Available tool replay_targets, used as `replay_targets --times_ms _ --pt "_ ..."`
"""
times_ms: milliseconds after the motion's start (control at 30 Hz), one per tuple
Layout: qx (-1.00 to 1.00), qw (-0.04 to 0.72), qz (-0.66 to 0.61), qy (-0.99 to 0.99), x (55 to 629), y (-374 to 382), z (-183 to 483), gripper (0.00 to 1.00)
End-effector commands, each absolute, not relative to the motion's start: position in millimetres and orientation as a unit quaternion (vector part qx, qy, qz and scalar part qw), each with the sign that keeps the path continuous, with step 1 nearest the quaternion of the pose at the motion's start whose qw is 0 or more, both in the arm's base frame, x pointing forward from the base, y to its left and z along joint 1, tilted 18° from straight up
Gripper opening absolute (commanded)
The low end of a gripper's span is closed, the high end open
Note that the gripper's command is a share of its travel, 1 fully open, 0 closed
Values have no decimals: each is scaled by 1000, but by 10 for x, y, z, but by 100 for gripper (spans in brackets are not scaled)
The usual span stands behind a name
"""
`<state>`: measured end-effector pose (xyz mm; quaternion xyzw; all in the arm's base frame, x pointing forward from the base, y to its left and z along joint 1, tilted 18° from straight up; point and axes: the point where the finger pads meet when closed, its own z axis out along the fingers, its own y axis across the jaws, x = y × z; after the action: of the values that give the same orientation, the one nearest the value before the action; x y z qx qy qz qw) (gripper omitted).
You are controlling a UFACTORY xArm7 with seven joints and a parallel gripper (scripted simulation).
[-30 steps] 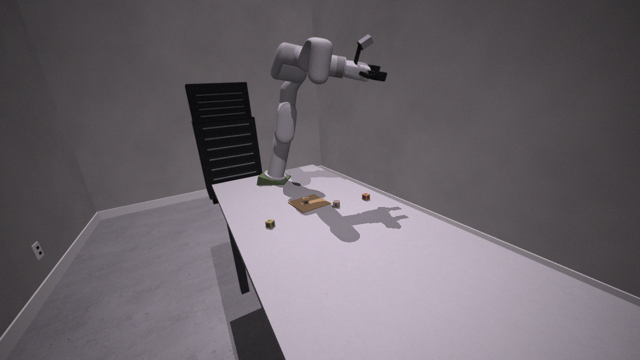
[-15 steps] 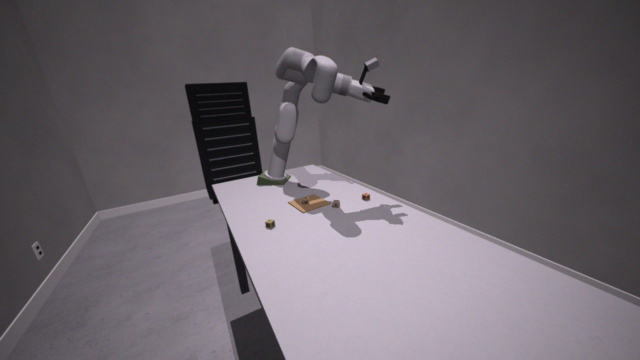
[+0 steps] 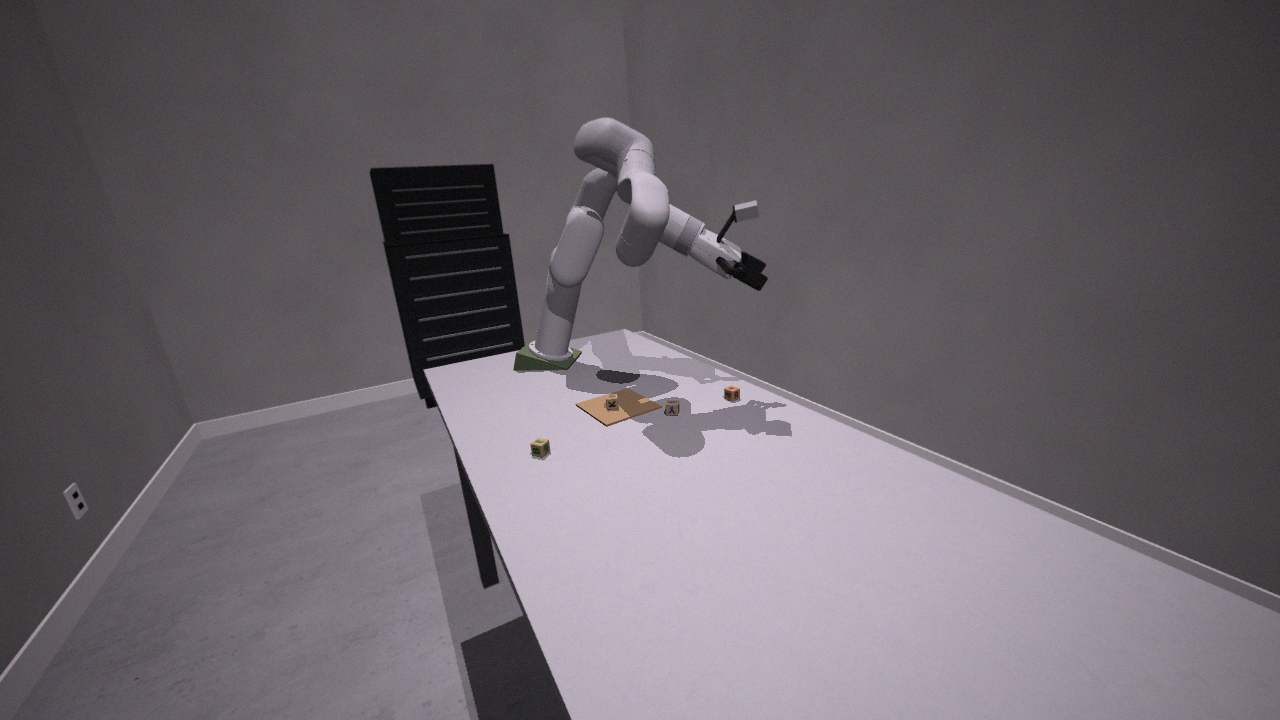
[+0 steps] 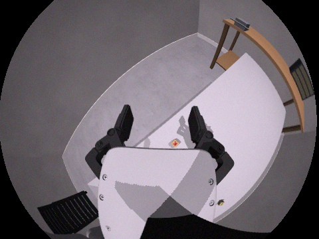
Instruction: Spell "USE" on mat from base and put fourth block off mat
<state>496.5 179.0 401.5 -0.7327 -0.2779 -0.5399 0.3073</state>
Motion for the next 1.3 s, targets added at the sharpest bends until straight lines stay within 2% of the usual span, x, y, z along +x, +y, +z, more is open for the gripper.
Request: replay_targets --times_ms 0,300,1267 --pt "-758 263 -528 -281 5052 1740 3394 100" --pt "-794 204 -494 -289 4991 1570 2650 100" --pt "-794 204 -494 -289 4990 1568 2645 100"
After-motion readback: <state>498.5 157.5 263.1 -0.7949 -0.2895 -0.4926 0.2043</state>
